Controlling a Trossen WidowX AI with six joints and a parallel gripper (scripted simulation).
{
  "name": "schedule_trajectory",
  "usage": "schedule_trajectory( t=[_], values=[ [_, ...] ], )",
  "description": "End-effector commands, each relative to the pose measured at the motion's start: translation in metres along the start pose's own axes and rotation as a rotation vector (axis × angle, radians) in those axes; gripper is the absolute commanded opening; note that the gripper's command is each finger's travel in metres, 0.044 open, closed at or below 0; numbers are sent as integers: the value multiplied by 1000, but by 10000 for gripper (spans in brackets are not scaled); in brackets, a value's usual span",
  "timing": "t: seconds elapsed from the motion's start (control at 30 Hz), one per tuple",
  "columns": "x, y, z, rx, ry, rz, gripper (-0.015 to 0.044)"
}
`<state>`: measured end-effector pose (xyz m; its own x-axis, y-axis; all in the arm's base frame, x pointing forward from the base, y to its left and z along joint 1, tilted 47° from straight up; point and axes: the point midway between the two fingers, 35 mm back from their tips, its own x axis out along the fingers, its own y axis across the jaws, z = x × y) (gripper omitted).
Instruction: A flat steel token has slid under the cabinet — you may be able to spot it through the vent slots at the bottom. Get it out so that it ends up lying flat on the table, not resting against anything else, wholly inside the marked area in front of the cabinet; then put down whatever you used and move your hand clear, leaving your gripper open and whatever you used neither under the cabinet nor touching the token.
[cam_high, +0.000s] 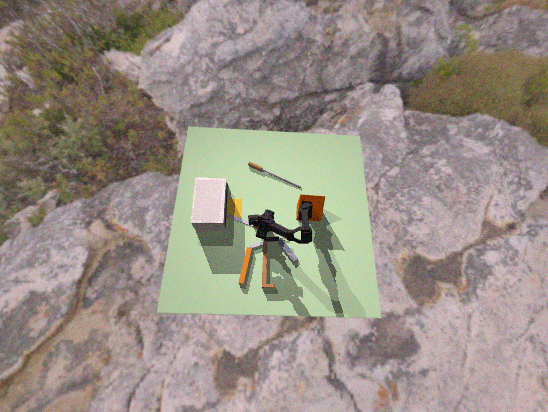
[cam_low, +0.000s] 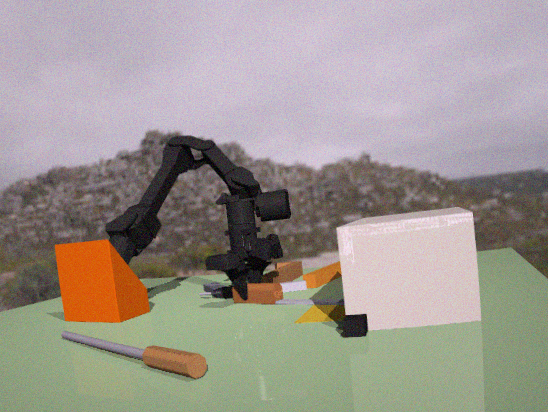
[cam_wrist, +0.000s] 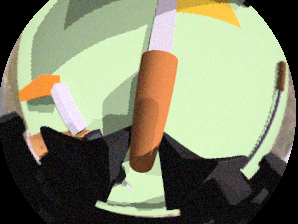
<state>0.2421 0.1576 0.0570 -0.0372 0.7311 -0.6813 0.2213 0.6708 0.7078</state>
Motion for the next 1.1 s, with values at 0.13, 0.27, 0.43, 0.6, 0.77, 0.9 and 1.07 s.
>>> schedule_trajectory(
  t=[0.13,0.27,0.43,0.6,0.77,0.9,1.07],
  values=[
    [0,1,12,-6,-1,3,0],
    [0,1,16,-6,-1,3,0],
    [0,1,22,-7,-2,3,0],
    [0,1,28,-7,-2,3,0],
    [0,1,34,-7,-2,3,0],
    [0,2,39,-8,-2,3,0],
    [0,2,46,-8,-2,3,0]
  ],
)
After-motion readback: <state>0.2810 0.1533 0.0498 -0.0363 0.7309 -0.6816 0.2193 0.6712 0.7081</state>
